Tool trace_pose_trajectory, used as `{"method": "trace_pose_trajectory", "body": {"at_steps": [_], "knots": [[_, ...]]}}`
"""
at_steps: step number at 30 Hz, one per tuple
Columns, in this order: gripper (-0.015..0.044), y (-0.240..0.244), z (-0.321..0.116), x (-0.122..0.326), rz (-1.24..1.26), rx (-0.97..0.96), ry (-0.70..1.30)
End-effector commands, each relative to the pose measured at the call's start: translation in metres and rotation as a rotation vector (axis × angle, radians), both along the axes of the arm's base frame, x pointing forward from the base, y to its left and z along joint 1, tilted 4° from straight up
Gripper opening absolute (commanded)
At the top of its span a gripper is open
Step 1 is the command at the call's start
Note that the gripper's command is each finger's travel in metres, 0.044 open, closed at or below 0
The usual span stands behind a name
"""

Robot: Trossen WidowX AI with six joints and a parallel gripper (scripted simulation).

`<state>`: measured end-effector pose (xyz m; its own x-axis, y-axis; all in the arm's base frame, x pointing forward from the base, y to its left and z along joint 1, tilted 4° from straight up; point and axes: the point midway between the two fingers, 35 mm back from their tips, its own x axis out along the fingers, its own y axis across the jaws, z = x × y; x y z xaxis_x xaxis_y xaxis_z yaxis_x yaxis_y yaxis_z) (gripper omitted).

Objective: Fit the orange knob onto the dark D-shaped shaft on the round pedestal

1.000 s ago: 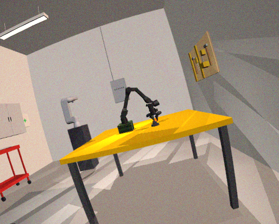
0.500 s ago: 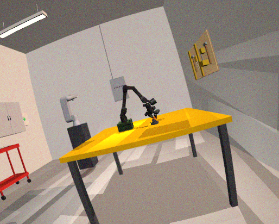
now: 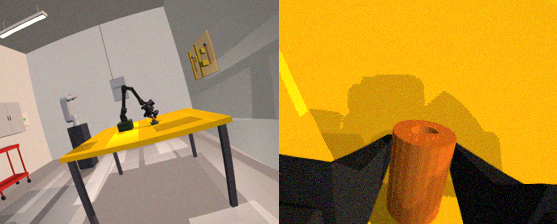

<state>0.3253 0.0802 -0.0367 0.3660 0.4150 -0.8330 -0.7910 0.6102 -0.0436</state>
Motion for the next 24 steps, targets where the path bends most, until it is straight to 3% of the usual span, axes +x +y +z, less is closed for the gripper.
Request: {"method": "trace_pose_trajectory", "body": {"at_steps": [1,24], "knots": [[0.0179,-0.003,0.001,-0.004,0.008,0.045,-0.037],[0.0179,-0.021,-0.001,-0.017,0.023,0.302,-0.232]]}}
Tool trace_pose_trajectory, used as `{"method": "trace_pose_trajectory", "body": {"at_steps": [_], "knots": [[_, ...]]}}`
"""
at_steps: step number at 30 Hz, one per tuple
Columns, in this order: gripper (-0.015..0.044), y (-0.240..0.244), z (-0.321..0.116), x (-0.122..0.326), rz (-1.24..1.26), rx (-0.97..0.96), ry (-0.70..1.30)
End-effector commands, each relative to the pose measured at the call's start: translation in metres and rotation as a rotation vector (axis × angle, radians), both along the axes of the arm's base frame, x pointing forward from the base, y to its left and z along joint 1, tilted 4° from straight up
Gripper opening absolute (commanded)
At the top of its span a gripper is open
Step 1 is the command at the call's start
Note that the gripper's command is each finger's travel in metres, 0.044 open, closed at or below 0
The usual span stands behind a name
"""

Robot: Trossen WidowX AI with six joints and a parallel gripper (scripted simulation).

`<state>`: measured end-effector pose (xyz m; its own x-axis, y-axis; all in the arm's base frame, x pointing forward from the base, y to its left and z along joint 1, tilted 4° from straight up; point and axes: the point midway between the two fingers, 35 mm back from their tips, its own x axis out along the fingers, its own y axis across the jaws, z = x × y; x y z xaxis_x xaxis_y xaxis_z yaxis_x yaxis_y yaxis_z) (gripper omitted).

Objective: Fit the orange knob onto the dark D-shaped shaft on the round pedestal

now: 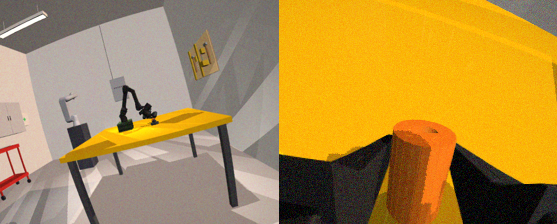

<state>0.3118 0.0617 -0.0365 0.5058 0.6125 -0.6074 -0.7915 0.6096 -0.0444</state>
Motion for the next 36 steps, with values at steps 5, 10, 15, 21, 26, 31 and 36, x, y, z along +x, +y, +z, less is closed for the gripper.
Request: {"method": "trace_pose_trajectory", "body": {"at_steps": [5,10,15,21,26,31,36], "knots": [[0.0179,-0.0058,-0.0023,-0.0065,0.011,0.092,-0.070],[0.0179,-0.0092,-0.0036,-0.0092,0.014,0.145,-0.110],[0.0179,-0.0098,-0.0034,-0.0095,0.014,0.143,-0.109],[0.0260,-0.0095,-0.0029,-0.0087,0.014,0.141,-0.106],[0.0260,-0.0095,-0.0029,-0.0087,0.014,0.141,-0.106],[0.0260,-0.0095,-0.0029,-0.0087,0.014,0.141,-0.106],[0.0260,-0.0095,-0.0029,-0.0087,0.014,0.141,-0.106]]}}
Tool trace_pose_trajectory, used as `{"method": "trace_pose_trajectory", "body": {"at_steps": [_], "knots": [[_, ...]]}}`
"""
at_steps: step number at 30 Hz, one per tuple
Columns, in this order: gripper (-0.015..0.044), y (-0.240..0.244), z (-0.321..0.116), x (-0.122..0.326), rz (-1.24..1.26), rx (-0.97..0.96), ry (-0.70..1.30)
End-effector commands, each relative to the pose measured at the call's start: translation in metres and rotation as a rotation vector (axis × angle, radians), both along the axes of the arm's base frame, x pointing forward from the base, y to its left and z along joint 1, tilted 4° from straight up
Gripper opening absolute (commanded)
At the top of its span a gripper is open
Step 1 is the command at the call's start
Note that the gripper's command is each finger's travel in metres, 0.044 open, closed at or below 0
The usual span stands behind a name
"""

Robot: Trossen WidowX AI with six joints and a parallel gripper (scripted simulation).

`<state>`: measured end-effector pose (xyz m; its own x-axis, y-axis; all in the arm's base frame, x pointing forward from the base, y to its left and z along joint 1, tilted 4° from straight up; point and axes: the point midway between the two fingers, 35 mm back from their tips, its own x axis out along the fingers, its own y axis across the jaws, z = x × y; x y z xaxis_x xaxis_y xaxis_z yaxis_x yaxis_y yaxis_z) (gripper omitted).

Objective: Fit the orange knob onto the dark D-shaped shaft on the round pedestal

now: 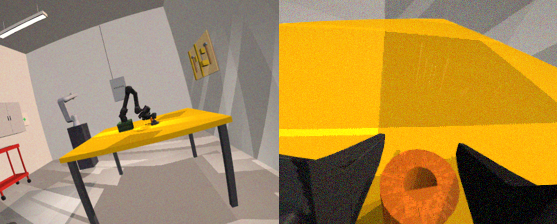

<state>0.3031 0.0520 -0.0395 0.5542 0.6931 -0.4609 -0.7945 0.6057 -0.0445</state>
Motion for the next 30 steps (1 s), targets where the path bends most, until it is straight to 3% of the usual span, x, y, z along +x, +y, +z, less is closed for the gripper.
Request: {"method": "trace_pose_trajectory", "body": {"at_steps": [1,8,15,24,30], "knots": [[0.0260,0.000,0.000,0.000,0.001,0.003,0.000],[0.0260,0.000,0.000,0.000,0.001,0.003,0.000],[0.0440,0.000,0.000,0.000,0.001,0.003,0.000],[0.0440,0.000,0.001,0.000,0.001,0.003,0.000],[0.0440,0.002,0.044,0.005,0.001,0.001,-0.001]]}}
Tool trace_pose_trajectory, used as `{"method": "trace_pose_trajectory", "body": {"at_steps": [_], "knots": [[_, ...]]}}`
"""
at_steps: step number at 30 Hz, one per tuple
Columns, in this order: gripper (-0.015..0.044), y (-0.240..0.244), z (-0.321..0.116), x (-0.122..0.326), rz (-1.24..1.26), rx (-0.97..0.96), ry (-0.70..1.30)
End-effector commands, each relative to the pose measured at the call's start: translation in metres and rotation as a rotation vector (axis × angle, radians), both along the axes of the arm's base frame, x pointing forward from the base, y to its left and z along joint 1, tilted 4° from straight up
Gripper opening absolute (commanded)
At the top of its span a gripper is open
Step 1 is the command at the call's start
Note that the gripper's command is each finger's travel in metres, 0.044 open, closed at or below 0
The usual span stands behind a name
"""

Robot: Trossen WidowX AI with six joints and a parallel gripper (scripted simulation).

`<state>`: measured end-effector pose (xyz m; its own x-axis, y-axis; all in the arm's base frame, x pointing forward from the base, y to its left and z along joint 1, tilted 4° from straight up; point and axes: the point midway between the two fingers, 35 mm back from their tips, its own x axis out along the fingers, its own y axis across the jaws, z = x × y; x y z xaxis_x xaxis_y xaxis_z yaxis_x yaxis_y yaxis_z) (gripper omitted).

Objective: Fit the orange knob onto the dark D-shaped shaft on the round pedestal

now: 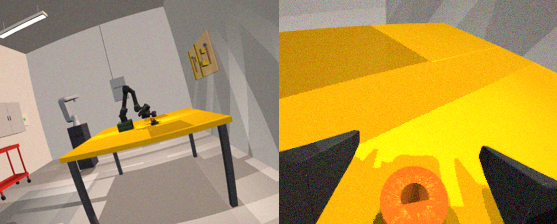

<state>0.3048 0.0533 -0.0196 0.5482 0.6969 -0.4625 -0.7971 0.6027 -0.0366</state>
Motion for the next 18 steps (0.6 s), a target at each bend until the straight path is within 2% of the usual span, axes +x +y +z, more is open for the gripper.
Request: {"method": "trace_pose_trajectory", "body": {"at_steps": [1,5,9,13,18], "knots": [[0.0440,0.002,0.033,0.003,-0.003,-0.003,-0.009],[0.0440,0.005,0.059,0.000,-0.004,-0.003,-0.009],[0.0440,0.005,0.060,0.001,-0.006,-0.009,0.000],[0.0440,0.008,0.047,0.017,-0.048,-0.137,0.185],[0.0440,0.012,0.042,0.021,-0.077,-0.400,0.434]]}}
